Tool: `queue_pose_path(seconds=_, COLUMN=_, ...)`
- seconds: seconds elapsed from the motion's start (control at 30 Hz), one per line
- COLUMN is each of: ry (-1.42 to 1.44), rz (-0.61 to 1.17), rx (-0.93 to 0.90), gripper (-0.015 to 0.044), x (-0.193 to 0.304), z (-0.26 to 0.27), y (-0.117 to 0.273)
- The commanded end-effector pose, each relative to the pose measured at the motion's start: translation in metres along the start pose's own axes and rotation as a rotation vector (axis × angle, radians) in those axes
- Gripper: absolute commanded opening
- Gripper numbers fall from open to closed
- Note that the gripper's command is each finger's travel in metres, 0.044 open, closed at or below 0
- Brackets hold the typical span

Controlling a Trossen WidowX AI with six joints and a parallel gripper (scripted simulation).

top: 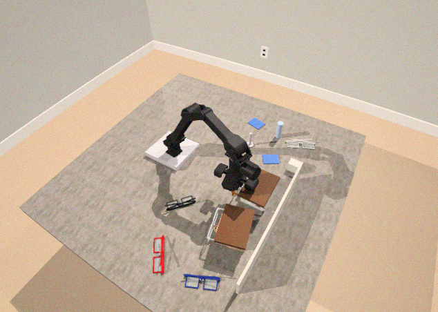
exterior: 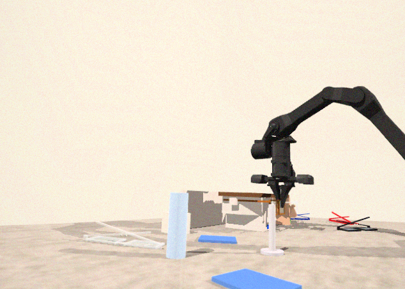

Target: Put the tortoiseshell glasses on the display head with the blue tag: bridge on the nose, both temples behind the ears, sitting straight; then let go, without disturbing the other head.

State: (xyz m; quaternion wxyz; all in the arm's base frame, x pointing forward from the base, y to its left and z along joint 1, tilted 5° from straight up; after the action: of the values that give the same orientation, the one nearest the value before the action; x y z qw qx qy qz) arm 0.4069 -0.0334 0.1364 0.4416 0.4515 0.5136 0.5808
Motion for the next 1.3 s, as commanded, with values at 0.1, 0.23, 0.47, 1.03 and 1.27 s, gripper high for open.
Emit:
queue_pose_path(seconds=0.1, ry=-0.005, rz=0.003, rx=-0.001, gripper=0.0000, x=0.000, z=0.000, y=-0.001)
queue_pose_path(seconds=0.23, ry=-0.005, rz=0.003, rx=-0.001, gripper=0.0000, x=0.000, z=0.000, y=-0.001)
queue_pose_path(seconds=0.47, ry=-0.005, rz=0.003, rx=-0.001, gripper=0.0000, x=0.000, z=0.000, y=-0.005)
queue_pose_path(seconds=1.03, ry=0.000, rz=0.000, rx=0.001, gripper=0.0107, x=0.000, z=0.000, y=-0.002)
queue_pose_path(seconds=1.27, ry=-0.004, rz=-0.001, rx=0.019, gripper=0.0107, x=0.000, z=0.001, y=0.027)
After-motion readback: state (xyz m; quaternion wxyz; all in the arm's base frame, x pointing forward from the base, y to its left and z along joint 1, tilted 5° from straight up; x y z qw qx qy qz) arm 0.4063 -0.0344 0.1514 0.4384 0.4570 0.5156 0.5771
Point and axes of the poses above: the point midway between the two fingers, 35 mm back from their tips, its own y axis back along the fingers, its own z axis across the jaws, x = y × z, the point moved 5 cm from there along y, back along the fingers, and after that the axes turned 4 degrees about y, right-handed, at the moved point
